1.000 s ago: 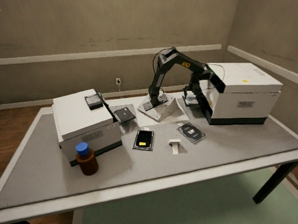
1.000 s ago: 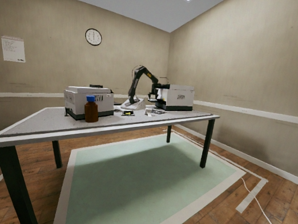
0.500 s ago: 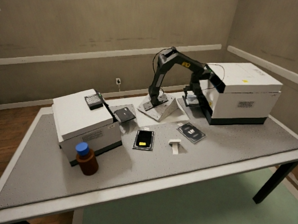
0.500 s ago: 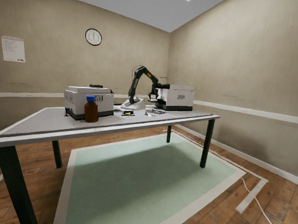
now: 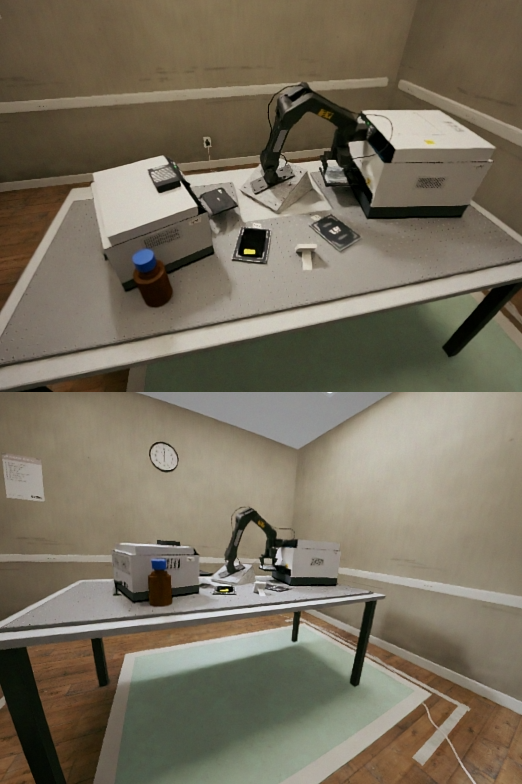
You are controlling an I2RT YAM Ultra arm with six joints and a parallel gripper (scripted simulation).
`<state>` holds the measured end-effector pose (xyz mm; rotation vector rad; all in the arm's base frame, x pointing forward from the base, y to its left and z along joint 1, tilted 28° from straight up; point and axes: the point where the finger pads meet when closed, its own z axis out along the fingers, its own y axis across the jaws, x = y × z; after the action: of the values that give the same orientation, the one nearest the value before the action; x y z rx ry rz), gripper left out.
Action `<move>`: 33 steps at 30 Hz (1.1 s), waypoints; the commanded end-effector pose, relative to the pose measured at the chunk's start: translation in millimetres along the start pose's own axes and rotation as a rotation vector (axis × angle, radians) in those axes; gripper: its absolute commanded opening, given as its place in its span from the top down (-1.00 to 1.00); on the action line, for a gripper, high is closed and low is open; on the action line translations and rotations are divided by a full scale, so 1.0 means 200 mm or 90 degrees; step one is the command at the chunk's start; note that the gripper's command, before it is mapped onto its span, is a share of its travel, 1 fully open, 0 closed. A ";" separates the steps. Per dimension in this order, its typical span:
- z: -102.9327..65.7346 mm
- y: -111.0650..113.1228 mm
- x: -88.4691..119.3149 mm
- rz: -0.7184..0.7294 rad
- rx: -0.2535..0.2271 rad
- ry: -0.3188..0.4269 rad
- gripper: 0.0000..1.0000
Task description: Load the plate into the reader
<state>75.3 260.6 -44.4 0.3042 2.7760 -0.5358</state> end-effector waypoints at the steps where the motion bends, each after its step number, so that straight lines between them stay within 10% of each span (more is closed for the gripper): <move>1: 0.00 -0.02 -0.02 -0.006 -0.001 -0.011 -0.72; 33: 0.00 -0.01 -0.03 -0.004 -0.012 -0.010 -0.72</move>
<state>76.1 261.4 -44.7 0.3047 2.7769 -0.5307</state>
